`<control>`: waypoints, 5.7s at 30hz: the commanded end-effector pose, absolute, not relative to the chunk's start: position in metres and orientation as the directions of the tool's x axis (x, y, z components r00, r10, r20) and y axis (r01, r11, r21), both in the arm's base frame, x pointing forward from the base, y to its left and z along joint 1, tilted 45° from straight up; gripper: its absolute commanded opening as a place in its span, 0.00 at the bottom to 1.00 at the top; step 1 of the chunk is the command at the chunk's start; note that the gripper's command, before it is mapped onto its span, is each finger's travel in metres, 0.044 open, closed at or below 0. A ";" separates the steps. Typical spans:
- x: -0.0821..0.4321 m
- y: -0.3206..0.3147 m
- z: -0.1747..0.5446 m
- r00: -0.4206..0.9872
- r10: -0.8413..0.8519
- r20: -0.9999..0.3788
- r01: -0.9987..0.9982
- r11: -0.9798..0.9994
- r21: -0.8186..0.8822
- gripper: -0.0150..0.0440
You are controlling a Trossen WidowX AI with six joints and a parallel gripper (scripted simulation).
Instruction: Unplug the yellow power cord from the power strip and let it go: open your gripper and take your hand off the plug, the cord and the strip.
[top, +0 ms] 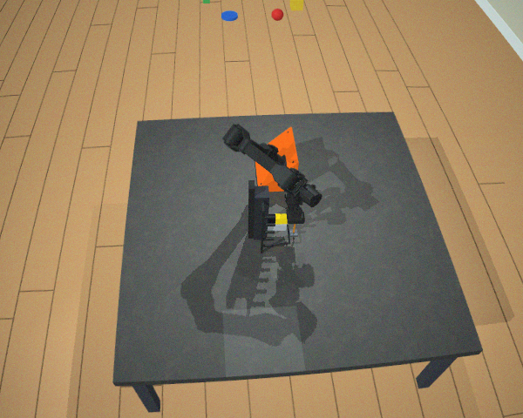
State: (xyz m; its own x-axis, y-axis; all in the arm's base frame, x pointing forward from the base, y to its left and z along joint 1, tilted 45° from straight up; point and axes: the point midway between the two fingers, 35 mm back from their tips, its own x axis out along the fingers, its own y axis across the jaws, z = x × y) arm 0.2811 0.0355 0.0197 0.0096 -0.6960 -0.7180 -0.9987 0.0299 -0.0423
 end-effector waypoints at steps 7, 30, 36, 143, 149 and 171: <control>0.279 0.022 0.031 0.005 -0.701 -0.714 -0.999 0.030 -0.037 0.53; 0.278 0.004 0.031 0.005 -0.702 -0.712 -0.999 0.030 -0.037 0.53; 0.278 0.007 0.032 0.007 -0.698 -0.716 -0.999 0.032 -0.041 0.39; 0.278 0.006 0.030 0.005 -0.702 -0.712 -0.999 0.030 -0.037 0.53; 0.278 0.008 0.031 0.007 -0.698 -0.716 -0.999 0.032 -0.041 0.44; 0.281 0.019 0.021 0.007 -0.697 -0.717 -0.999 0.031 -0.040 0.25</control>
State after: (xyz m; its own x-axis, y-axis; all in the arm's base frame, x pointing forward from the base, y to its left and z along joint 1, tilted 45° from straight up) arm 0.2793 0.0081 0.0294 0.0042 -0.7133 -0.7008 -0.9984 0.0370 -0.0437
